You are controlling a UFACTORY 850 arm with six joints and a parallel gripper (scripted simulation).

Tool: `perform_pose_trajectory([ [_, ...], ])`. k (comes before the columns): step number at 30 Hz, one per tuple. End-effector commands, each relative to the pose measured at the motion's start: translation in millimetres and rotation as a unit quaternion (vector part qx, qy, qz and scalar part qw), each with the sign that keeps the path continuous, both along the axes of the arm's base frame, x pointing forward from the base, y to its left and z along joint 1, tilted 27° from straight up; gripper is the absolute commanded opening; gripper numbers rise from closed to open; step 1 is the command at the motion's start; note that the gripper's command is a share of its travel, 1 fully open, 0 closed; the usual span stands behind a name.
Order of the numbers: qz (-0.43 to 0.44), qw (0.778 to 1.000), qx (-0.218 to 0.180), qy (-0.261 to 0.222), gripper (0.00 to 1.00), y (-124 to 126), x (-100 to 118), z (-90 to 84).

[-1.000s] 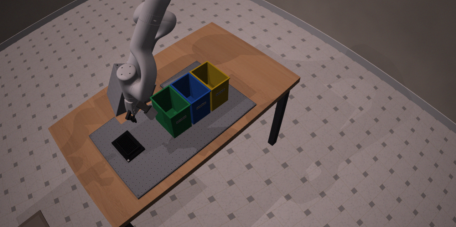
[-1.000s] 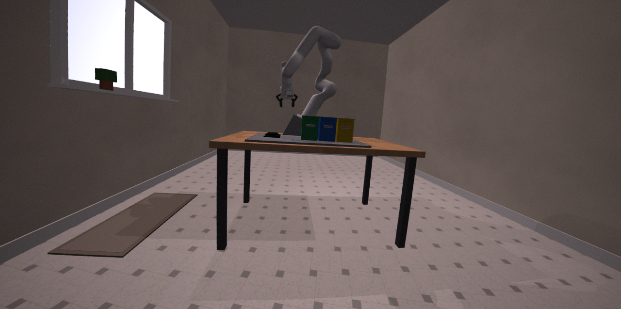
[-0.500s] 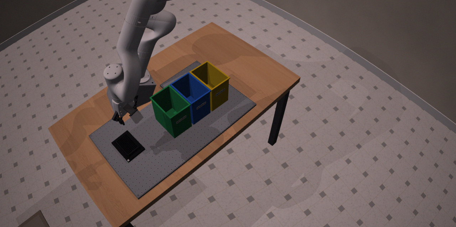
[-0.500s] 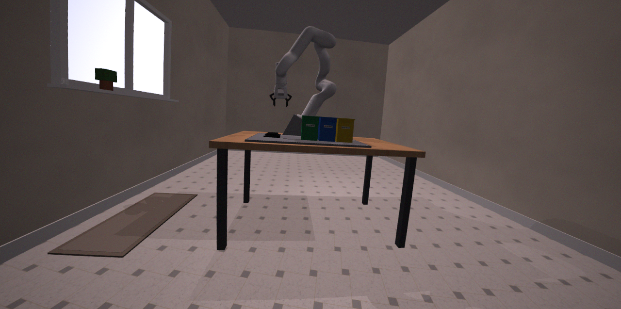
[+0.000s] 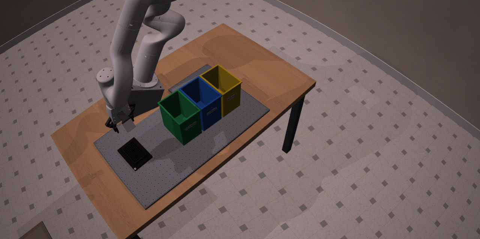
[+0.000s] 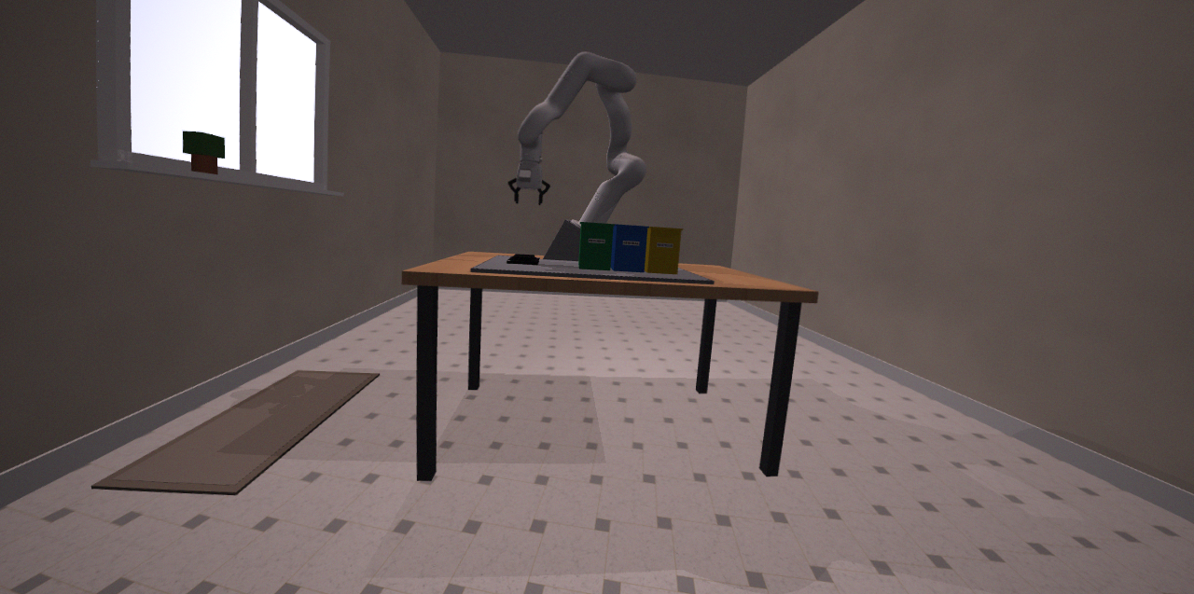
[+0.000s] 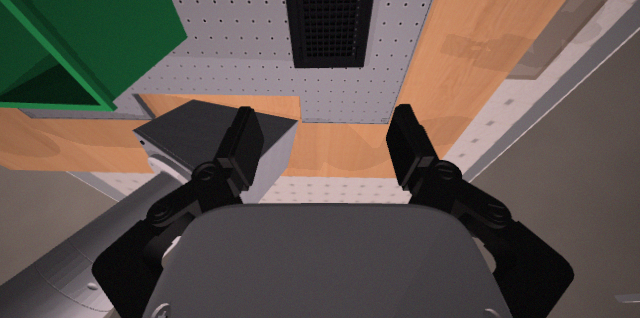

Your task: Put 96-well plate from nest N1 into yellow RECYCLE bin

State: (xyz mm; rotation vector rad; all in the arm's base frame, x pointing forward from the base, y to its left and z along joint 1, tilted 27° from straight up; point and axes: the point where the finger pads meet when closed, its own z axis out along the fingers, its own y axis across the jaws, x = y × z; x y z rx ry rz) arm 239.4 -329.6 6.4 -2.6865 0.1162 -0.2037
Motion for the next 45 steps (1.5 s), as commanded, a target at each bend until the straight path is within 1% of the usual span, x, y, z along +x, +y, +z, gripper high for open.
perform_pose_trajectory([
  [1,-0.004,1.000,-0.001,0.000,1.00,-6.9,-4.0,-3.1],
  [14,-0.004,1.000,-0.001,0.000,1.00,-6.9,-4.0,-3.1],
  [45,-0.004,1.000,-0.001,0.000,1.00,12.0,3.5,-43.2],
])
